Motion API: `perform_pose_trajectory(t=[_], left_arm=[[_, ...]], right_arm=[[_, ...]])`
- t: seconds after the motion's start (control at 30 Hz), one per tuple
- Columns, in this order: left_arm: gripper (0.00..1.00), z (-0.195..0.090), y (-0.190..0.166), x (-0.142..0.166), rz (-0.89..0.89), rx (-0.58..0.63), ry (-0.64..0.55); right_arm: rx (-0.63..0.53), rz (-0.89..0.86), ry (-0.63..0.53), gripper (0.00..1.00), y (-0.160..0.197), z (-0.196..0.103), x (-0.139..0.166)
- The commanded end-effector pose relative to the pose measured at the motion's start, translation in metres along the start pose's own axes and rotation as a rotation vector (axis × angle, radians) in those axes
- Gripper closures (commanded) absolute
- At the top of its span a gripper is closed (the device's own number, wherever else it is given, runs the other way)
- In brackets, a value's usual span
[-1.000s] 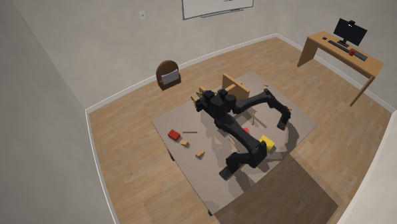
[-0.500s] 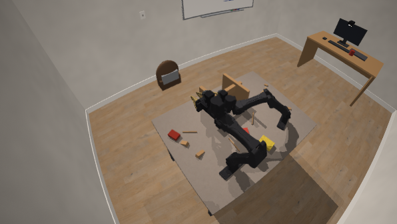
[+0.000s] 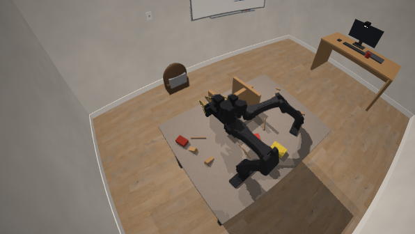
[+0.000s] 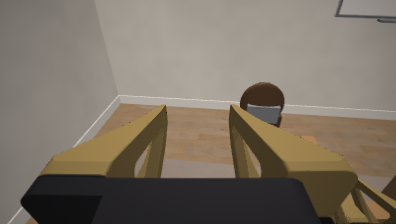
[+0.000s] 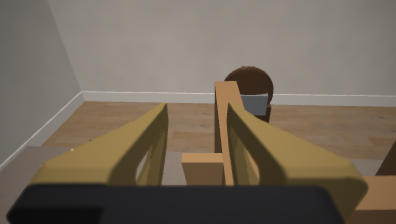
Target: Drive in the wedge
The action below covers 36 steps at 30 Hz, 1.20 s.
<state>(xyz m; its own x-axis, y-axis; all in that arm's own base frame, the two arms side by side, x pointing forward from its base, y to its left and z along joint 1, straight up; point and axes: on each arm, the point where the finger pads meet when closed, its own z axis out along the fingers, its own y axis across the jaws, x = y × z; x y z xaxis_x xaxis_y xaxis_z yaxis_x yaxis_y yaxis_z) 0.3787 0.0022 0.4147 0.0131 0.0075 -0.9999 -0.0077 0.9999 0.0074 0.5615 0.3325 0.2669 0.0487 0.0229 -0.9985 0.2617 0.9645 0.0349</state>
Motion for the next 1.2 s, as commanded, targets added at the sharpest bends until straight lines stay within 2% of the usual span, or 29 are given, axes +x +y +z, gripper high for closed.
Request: perform_pose_trajectory(t=[0.0,0.37,0.73,0.83,0.87,0.9,1.17], left_arm=[[0.58,-0.009,0.000,-0.029,-0.005,0.003,-0.066],[0.58,-0.009,0.000,-0.029,-0.005,0.003,-0.066],[0.58,-0.009,0.000,-0.029,-0.005,0.003,-0.066],[0.58,-0.009,0.000,-0.029,-0.005,0.003,-0.066],[0.58,-0.009,0.000,-0.029,-0.005,0.003,-0.066],[0.58,-0.009,0.000,-0.029,-0.005,0.003,-0.066],[0.58,-0.009,0.000,-0.029,-0.005,0.003,-0.066]], right_arm=[[-0.004,0.077,-0.045,0.64,-0.002,-0.005,-0.039],[-0.004,0.079,-0.046,0.64,-0.002,-0.005,-0.039],[-0.005,0.104,-0.060,0.64,-0.002,-0.006,-0.058],[-0.005,0.101,-0.058,0.64,-0.002,-0.006,-0.059],[0.000,0.090,-0.053,0.64,-0.003,-0.003,-0.049],[-0.004,0.108,-0.062,0.64,-0.002,-0.006,-0.058],[-0.003,0.106,-0.061,0.64,-0.003,-0.005,-0.057]])
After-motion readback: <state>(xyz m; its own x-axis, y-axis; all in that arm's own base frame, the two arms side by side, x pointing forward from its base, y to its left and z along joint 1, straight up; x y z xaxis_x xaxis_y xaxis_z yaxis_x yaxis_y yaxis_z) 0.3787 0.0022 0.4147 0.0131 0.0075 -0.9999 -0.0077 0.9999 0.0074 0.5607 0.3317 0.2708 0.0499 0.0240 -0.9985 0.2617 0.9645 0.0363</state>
